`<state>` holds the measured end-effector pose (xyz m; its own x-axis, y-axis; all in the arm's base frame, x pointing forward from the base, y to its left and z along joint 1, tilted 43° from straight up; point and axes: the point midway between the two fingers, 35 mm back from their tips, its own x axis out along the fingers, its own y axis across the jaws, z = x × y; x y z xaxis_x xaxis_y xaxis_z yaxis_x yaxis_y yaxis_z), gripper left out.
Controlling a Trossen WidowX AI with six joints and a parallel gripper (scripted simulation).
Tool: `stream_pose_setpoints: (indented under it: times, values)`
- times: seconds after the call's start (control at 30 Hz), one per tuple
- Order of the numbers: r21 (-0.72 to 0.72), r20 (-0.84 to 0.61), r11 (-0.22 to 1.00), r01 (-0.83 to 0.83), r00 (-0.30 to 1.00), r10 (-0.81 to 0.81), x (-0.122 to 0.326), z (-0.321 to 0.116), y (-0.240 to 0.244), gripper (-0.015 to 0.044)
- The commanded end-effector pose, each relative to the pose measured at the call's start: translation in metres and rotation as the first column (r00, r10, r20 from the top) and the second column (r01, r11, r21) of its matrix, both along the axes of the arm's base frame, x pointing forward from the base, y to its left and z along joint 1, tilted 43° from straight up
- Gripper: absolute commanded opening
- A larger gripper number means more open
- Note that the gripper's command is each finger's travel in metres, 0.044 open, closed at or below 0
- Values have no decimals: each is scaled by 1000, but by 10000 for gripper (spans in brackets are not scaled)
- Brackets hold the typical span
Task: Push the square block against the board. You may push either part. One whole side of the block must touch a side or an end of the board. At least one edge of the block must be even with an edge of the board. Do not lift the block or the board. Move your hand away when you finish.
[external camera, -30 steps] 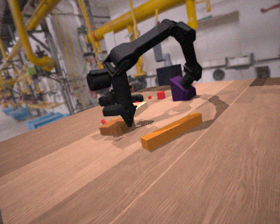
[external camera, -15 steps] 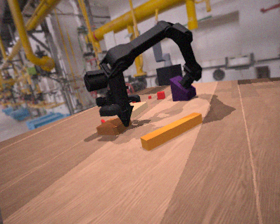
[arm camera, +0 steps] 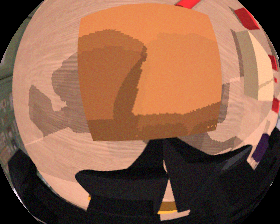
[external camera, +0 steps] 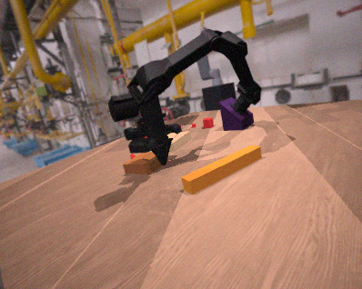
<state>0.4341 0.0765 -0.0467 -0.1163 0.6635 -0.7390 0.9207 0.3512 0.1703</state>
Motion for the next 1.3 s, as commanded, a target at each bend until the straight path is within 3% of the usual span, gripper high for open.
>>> stream_pose_setpoints:
  times: [0.0,0.83,1.03,1.27]
  values:
    - [-3,0,1000,2,1000,-2,-1,5,5,0]
    - [-1,-1,1000,2,1000,-2,-14,30,31,0]
    - [-4,-1,1000,2,1000,-2,-7,67,-10,0]
    - [-3,0,1000,20,1000,-20,-1,58,-19,0]
